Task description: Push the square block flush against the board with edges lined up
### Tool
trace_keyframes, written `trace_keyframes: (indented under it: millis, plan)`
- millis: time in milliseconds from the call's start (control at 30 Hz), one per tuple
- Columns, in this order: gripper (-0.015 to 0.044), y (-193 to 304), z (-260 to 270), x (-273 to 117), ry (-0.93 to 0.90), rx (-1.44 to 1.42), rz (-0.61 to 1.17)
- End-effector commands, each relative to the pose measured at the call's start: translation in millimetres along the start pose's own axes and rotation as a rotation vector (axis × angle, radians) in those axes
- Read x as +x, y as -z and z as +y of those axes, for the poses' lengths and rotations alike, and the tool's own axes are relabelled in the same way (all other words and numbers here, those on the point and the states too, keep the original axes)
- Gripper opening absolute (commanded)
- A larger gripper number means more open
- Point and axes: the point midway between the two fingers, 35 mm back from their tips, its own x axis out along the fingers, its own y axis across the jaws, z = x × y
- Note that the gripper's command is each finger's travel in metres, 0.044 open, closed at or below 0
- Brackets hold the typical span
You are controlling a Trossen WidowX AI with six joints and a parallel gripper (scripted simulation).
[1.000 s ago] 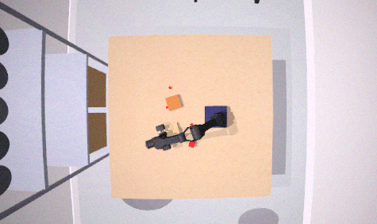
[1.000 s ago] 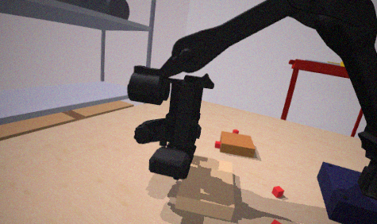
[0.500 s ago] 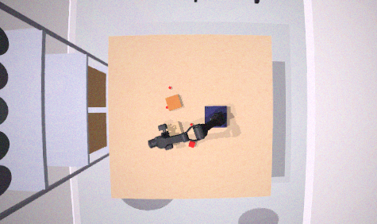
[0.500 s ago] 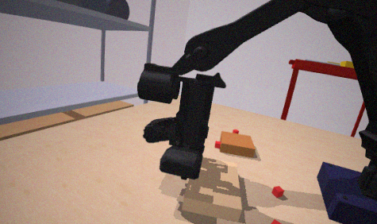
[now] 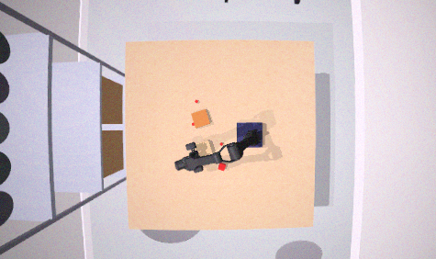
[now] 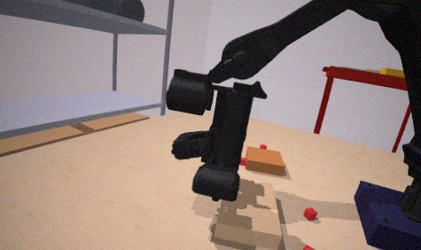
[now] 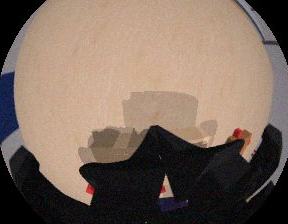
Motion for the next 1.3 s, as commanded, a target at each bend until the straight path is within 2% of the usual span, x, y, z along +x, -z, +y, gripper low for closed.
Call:
trace_keyframes:
  millis: [0,833,1267]
  plan:
    - [0.0000,13,0,5,0.000,0.004,0.025]
    - [0.0000,53,0,7,0.000,0.005,0.028]
    - [0.0000,55,0,7,0.000,0.005,0.028]
